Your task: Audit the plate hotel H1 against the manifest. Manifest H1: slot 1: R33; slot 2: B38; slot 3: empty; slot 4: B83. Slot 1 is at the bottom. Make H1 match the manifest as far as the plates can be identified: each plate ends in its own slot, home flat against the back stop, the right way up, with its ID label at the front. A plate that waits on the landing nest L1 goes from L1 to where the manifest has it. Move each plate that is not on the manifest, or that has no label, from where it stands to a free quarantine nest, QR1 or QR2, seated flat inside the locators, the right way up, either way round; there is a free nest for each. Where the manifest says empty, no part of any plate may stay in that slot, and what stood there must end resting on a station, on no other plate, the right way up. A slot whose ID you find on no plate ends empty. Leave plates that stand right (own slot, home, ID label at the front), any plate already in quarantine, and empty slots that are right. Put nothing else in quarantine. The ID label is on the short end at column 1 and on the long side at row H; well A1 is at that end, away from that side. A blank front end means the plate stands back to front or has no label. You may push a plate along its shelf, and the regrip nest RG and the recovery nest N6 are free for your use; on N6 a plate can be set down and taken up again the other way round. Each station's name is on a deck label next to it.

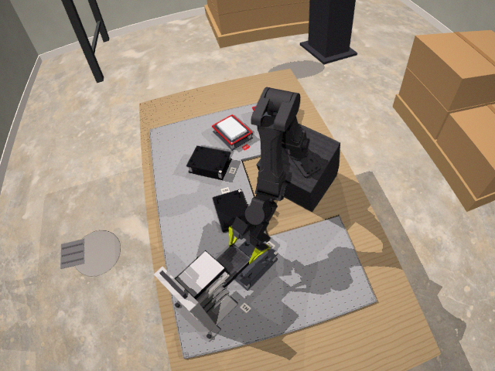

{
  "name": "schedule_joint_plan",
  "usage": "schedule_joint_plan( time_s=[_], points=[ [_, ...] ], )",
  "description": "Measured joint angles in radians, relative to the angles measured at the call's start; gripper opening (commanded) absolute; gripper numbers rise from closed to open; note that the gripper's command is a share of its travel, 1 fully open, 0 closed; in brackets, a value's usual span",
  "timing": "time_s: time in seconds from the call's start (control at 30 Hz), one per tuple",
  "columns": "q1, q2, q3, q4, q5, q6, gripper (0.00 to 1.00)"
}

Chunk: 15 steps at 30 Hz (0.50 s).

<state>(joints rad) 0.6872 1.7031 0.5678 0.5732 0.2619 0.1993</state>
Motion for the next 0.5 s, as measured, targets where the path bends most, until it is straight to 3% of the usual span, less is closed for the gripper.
schedule_joint_plan(
  time_s=[0.5],
  points=[
    [0.022,-0.034,-0.07,0.023,0.016,0.012,0.86]
  ],
)
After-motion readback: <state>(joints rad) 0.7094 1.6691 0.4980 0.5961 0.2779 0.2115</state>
